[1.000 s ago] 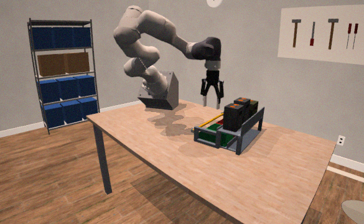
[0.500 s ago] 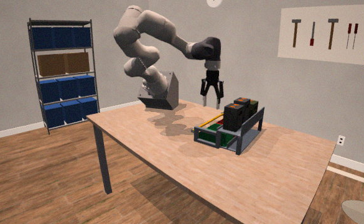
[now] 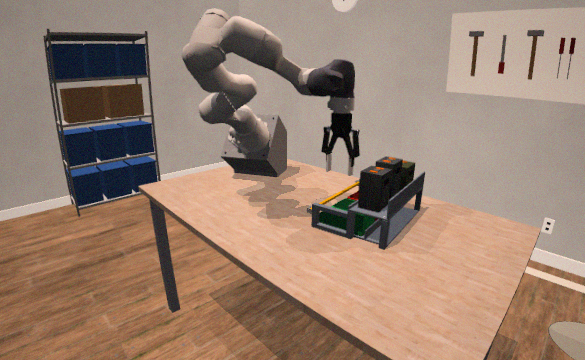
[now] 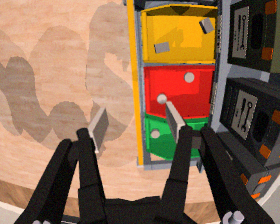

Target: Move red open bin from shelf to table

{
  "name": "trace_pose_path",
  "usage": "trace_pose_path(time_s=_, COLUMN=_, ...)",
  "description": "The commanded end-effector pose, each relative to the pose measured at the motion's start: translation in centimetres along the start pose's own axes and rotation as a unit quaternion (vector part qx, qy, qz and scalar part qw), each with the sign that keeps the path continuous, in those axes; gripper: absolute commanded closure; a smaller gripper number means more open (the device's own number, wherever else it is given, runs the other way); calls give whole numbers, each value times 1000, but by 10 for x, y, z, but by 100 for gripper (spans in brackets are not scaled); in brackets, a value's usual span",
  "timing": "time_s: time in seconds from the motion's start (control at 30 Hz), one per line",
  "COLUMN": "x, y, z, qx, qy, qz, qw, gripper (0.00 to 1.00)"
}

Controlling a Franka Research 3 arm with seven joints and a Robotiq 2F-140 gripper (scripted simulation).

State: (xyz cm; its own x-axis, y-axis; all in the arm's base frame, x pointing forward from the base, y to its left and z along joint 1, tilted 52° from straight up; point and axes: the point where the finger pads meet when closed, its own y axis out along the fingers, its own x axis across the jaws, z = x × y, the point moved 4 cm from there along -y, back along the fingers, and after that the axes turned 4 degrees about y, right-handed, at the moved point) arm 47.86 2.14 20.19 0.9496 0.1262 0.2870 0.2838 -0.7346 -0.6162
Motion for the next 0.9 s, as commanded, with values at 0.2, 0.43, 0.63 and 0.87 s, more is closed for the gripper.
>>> trace_pose_path(time_s=0.2, x=-1, y=0, z=-1, qx=2, qy=-109, qz=1, qw=994, gripper=43)
trace_pose_path(time_s=0.43, x=-1, y=0, z=-1, qx=-1, qy=-89, qz=0, qw=996, gripper=43)
trace_pose_path(time_s=0.63, x=-1, y=0, z=-1, qx=2, qy=-131, qz=1, qw=991, gripper=43)
trace_pose_path(time_s=0.87, x=-1, y=0, z=-1, qx=2, qy=-131, qz=1, qw=991, gripper=43)
